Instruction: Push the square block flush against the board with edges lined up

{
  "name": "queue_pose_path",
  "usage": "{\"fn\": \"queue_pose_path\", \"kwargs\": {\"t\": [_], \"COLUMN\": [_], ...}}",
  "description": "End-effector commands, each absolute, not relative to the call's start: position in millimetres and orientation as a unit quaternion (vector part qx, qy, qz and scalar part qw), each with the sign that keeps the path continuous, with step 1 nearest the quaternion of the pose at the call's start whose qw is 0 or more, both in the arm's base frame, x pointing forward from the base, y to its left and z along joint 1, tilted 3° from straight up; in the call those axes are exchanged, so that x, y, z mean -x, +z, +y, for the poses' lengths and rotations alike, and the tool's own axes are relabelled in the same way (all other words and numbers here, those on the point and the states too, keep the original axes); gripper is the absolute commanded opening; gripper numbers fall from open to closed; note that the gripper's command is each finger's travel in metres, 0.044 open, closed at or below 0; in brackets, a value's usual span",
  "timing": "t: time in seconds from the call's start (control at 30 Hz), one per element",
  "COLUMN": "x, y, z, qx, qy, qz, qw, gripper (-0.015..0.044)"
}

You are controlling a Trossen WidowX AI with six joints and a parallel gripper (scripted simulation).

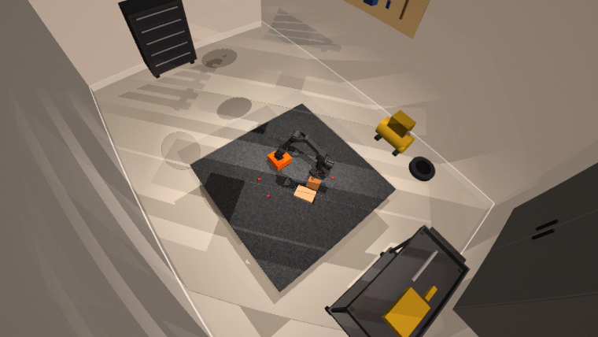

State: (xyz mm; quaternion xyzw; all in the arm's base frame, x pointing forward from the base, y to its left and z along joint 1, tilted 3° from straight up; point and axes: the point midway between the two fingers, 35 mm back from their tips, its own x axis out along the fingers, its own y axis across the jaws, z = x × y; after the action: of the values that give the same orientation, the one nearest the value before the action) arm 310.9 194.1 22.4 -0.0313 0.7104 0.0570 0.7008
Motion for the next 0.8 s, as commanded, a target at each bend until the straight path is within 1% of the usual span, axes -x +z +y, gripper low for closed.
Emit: {"fn": "queue_pose_path", "kwargs": {"t": [0.0,0.37,0.77], "x": [-311,-314,-315], "y": [21,2,-18], "z": [193,191,189], "qx": [0.017,-0.115,-0.256], "qy": [0.04,-0.094,-0.239], "qz": [0.712,0.706,0.671], "qw": [0.701,0.692,0.653], "gripper": [0.0,0.0,0.0]}}
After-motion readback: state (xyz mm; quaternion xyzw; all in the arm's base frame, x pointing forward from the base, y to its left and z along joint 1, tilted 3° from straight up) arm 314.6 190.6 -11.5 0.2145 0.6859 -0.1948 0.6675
